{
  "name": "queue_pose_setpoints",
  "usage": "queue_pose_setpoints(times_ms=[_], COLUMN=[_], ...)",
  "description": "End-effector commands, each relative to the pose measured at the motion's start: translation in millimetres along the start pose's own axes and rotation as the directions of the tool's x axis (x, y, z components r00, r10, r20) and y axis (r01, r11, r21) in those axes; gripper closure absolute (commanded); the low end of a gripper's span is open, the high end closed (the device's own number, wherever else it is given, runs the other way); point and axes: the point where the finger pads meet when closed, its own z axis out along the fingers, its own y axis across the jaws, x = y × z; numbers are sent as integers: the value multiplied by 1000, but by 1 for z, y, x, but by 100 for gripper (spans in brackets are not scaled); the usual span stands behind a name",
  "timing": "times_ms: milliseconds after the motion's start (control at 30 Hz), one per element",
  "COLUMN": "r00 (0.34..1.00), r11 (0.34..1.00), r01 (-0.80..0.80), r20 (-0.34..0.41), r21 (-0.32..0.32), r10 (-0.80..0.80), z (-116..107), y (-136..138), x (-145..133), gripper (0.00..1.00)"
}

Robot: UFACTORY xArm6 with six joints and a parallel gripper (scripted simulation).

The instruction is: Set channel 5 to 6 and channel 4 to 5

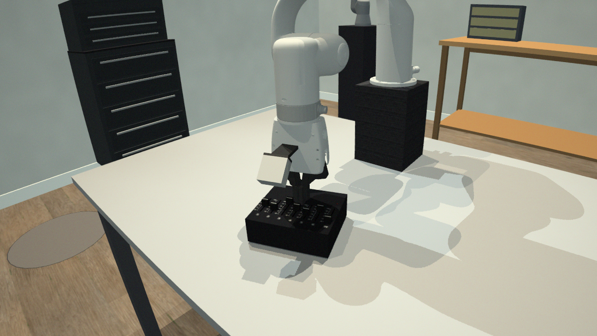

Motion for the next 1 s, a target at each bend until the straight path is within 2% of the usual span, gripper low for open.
queue_pose_setpoints(times_ms=[0, 300, 800, 967], r00=[1000, 1000, 1000, 1000], r11=[1000, 1000, 1000, 1000], r01=[0, 0, 0, 0], r20=[-4, -4, -4, -4], r21=[-1, -1, -1, -1], r10=[0, 0, 0, 0], z=[-1, -4, -37, -41], y=[0, 0, 0, 0], x=[1, 1, 0, 0], gripper=[100, 100, 100, 100])
